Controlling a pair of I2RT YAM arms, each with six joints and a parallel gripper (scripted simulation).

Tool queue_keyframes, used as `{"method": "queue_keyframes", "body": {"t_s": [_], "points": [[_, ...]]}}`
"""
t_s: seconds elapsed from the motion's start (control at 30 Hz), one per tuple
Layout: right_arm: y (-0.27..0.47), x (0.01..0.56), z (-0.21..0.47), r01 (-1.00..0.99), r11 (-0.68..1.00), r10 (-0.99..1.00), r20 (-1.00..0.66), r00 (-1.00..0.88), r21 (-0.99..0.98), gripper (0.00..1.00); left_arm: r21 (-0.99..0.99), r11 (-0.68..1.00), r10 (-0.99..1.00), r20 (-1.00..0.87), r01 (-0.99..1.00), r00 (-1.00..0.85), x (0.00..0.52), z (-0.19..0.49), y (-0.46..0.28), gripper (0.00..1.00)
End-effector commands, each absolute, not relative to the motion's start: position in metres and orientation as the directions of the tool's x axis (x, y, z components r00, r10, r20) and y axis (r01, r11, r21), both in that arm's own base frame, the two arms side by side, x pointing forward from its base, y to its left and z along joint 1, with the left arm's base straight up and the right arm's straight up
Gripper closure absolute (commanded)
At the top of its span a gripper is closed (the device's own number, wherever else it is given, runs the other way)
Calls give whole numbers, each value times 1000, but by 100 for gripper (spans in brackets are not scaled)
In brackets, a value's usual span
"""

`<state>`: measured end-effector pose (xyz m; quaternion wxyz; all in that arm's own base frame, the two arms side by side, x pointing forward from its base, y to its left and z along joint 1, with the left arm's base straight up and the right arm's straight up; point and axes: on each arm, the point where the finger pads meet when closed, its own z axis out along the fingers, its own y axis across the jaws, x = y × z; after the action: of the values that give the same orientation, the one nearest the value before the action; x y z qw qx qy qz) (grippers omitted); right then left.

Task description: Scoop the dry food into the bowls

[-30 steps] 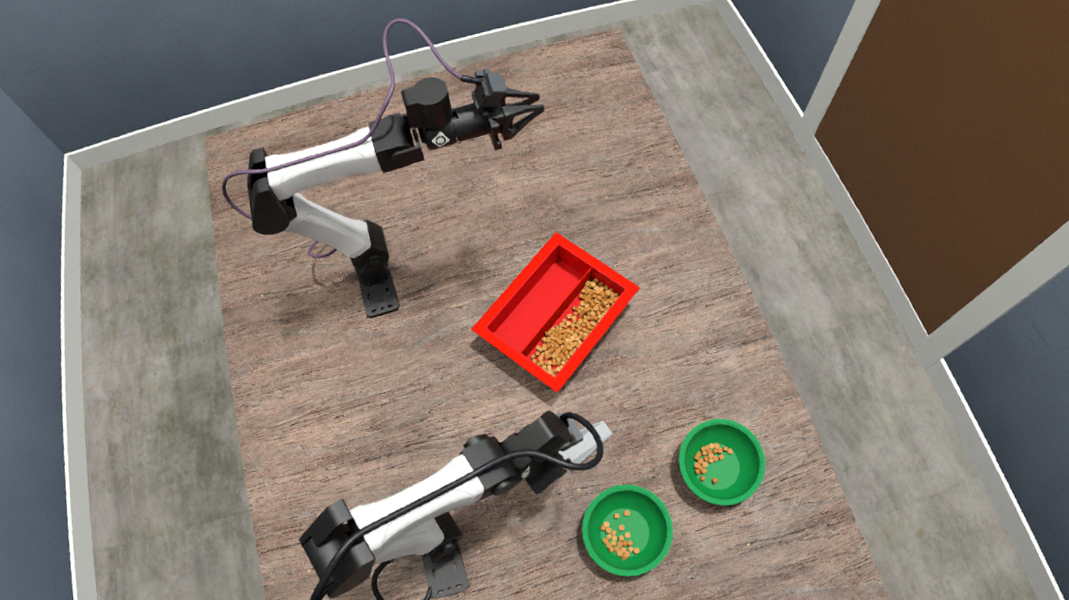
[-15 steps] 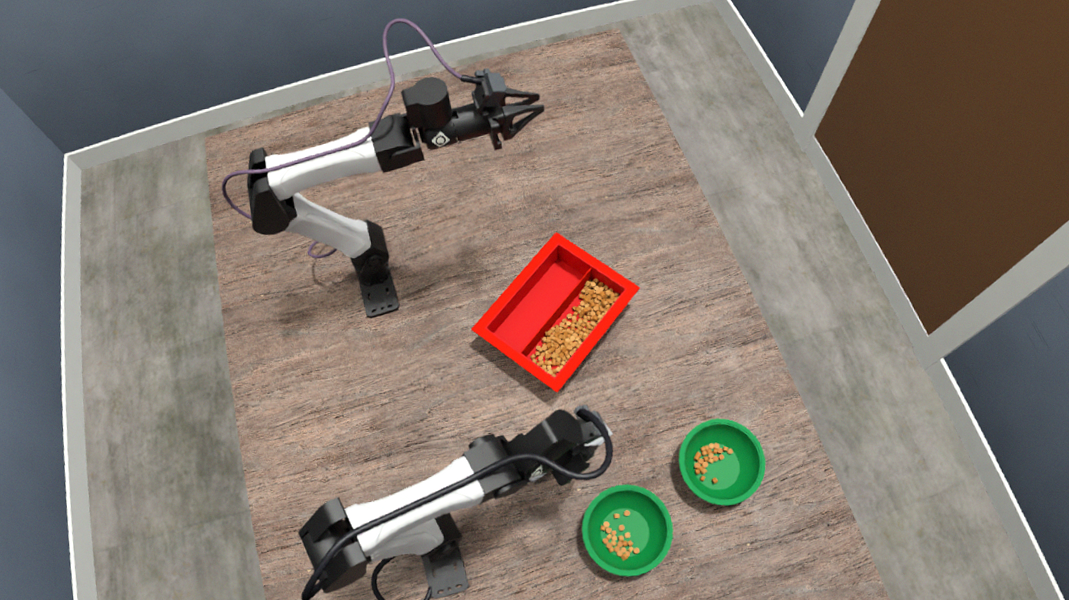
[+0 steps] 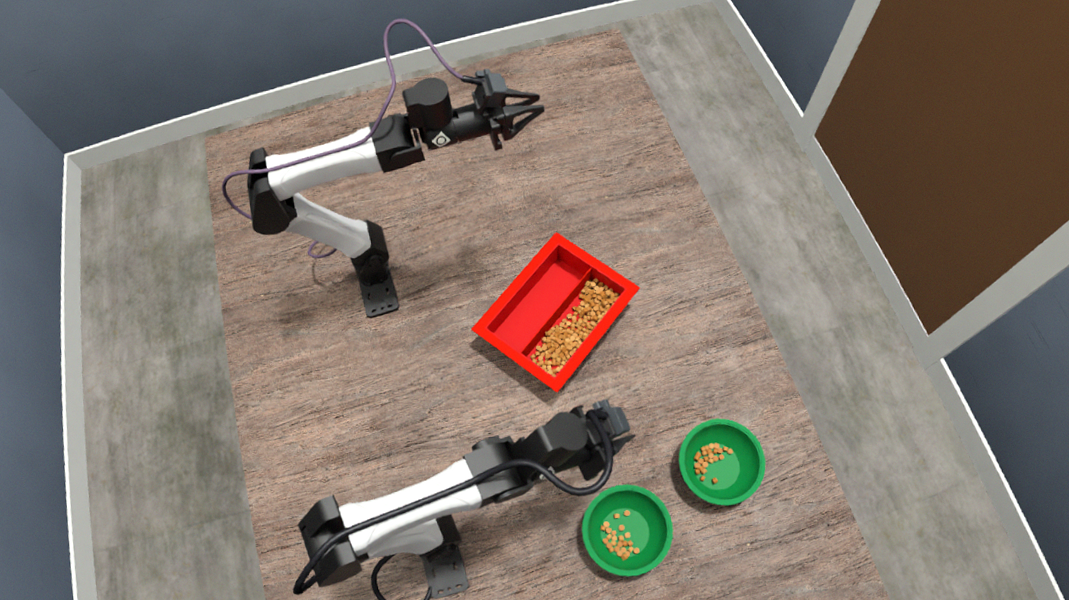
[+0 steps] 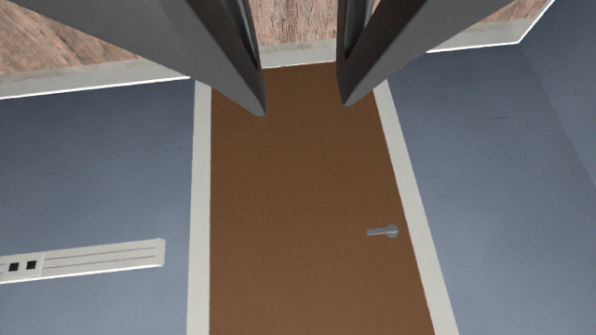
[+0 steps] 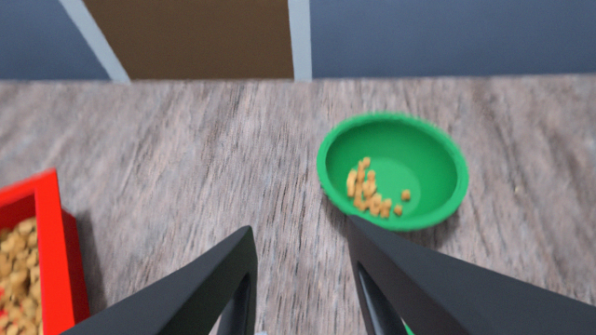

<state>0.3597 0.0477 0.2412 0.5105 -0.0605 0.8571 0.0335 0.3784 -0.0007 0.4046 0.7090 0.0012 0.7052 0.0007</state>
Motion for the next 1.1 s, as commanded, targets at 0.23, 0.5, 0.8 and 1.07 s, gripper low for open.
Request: {"method": "queue_keyframes", "body": {"t_s": [0.23, 0.5, 0.8, 1.07], "points": [[27, 389, 344, -64, 998, -8, -984, -176, 3, 67, -12, 1000, -11, -1000, -17, 29, 373, 412, 5, 73], [18, 391, 385, -47, 999, 3, -999, -51, 6, 67, -11, 1000, -11, -1000, -11, 8, 377, 405, 3, 73], [3, 389, 427, -12, 1000, 5, -997, 72, 4, 67, -11, 1000, -10, -1000, -6, 9, 378, 403, 1, 73], [8, 376, 438, -21, 1000, -3, -995, 98, -5, 67, -11, 1000, -11, -1000, -11, -2, 380, 398, 3, 73]]}}
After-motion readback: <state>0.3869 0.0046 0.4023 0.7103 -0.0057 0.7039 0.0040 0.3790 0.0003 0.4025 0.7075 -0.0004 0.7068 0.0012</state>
